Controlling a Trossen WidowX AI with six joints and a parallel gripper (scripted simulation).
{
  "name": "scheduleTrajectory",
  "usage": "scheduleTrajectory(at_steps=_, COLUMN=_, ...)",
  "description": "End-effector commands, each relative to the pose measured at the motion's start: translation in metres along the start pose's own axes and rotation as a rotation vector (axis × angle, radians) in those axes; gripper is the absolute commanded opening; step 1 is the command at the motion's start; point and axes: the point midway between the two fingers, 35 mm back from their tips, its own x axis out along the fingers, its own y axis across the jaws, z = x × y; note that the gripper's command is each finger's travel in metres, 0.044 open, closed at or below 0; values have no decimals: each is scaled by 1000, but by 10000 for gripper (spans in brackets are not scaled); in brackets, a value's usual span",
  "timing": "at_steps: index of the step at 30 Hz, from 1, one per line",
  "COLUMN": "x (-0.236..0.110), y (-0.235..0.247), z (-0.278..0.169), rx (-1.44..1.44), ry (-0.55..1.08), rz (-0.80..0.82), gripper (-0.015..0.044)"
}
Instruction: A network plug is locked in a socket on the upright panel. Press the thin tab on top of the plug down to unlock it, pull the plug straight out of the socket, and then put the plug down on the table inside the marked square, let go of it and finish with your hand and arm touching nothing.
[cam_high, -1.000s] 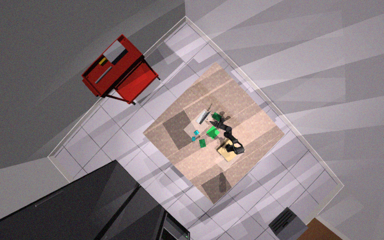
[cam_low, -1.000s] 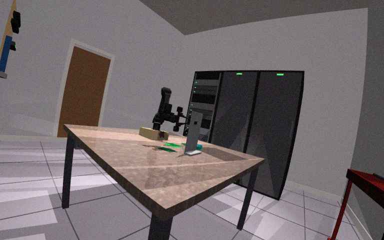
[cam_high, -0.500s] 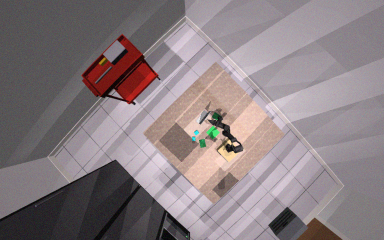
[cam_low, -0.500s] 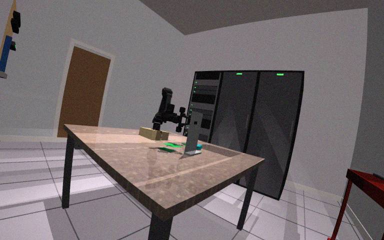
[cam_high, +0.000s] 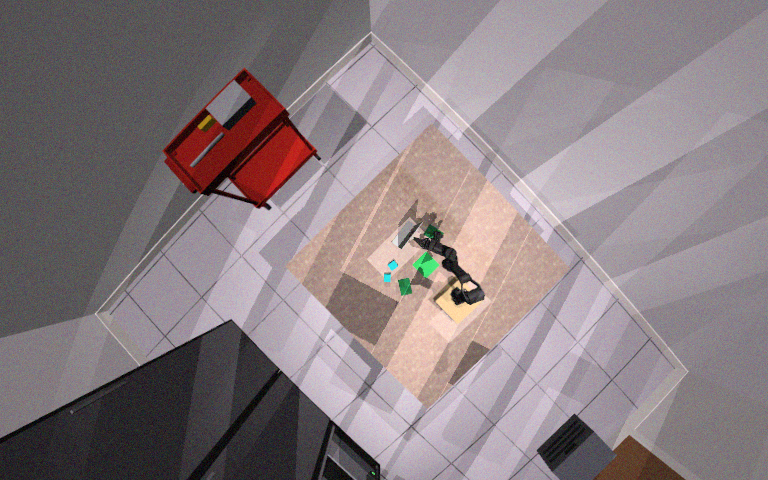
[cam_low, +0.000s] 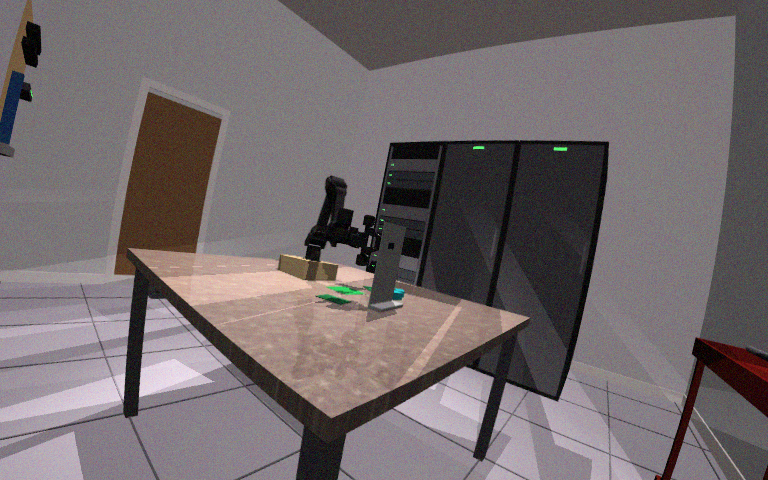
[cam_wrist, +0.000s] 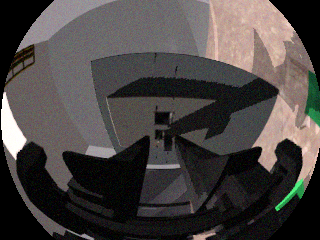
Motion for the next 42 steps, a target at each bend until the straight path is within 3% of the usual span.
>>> scheduleTrajectory(at_steps=1, x=1, y=-3, z=1, rx=12, ry=-3, rz=-7, gripper=116)
scheduleTrajectory(at_steps=18, x=1, y=-3, z=1, rx=12, ry=-3, rz=-7, gripper=3)
scheduleTrajectory(at_steps=42, x=-11, y=-4, z=-3, rx=12, ry=-4, rz=-8, gripper=0)
